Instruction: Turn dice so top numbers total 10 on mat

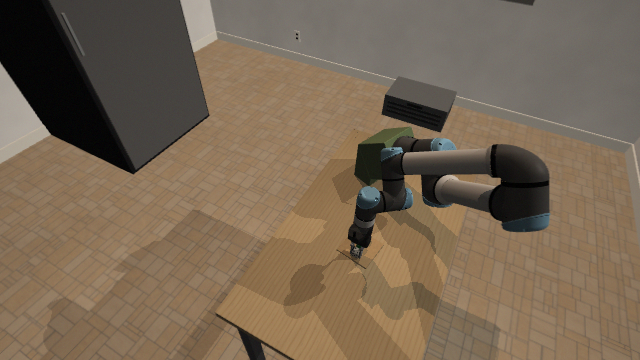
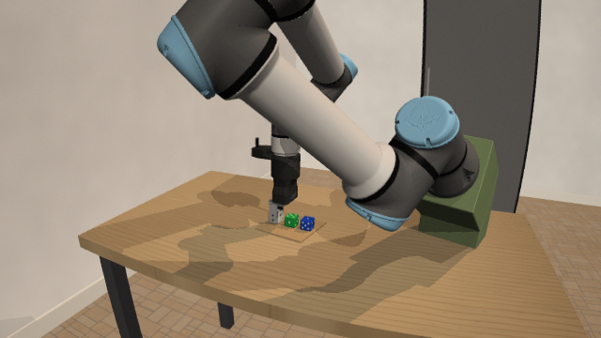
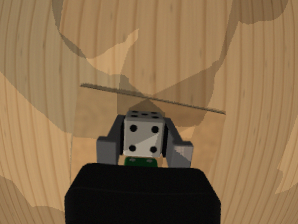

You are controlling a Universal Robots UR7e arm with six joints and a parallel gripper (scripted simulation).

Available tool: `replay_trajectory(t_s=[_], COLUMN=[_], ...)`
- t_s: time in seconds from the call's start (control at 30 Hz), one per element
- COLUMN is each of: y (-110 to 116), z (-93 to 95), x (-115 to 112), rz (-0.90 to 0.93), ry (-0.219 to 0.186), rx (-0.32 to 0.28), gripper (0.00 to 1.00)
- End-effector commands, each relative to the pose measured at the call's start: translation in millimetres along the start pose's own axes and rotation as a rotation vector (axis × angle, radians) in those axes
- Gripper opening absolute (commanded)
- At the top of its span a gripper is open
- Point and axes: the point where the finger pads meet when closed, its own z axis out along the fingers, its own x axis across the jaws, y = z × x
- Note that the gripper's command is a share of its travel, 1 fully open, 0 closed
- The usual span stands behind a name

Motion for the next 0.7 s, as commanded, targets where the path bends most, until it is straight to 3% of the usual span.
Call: replay_trajectory(t_s=[0.0,0.67], y=[-0.3,-0.3], z=[-0.3,3.3], x=[0.2,0.2], rz=[0.000,0.000], ry=[0.000,0.000], rx=[0.001,0.001], gripper=[0.57,0.57])
